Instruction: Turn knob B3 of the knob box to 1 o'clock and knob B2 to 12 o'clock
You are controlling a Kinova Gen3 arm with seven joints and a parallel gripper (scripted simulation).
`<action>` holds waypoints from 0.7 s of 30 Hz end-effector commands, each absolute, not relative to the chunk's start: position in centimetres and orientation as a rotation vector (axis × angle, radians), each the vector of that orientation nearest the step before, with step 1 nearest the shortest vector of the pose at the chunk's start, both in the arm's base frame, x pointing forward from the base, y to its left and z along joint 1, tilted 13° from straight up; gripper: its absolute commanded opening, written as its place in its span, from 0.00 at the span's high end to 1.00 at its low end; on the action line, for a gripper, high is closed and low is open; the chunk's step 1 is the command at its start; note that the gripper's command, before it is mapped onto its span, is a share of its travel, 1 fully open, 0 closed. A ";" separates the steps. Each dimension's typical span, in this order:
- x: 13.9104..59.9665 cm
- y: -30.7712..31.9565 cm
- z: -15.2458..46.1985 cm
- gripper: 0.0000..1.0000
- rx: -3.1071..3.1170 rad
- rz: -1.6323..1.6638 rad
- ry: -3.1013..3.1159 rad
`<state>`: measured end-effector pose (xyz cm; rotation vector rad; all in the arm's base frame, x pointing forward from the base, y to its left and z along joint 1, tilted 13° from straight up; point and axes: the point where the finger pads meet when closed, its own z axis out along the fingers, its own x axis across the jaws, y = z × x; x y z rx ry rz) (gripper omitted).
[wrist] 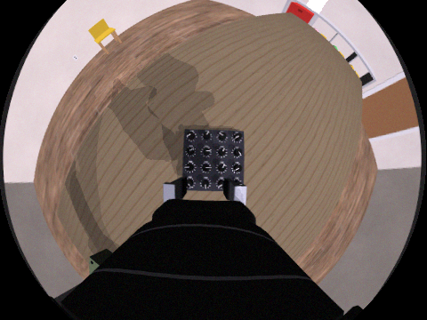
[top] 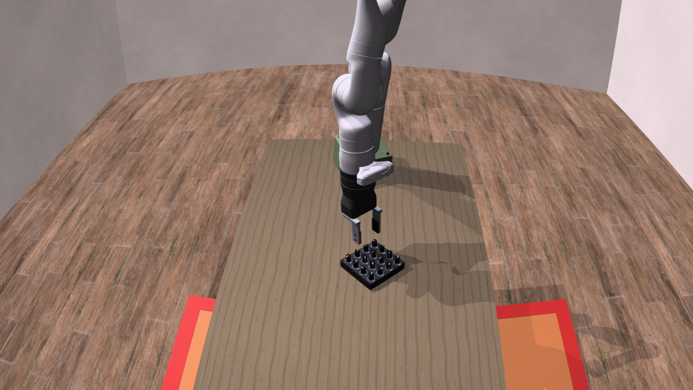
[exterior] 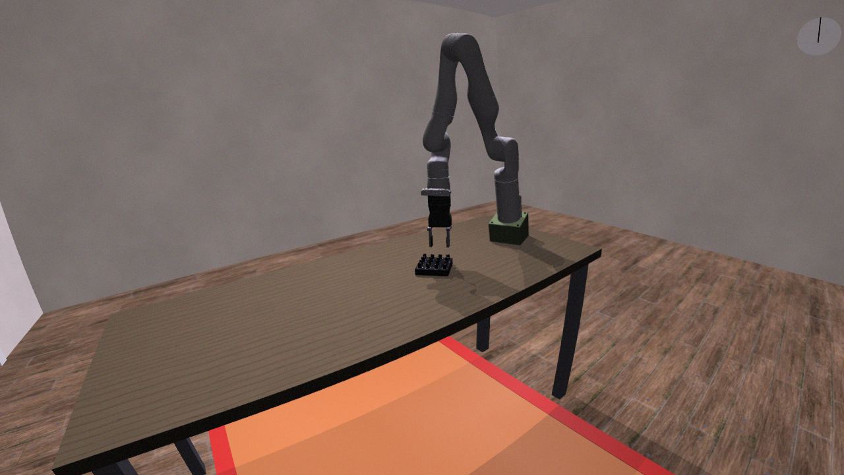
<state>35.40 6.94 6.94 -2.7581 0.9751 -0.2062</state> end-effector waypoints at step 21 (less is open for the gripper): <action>35.5 7.0 6.9 0.00 -2.764 -0.204 0.989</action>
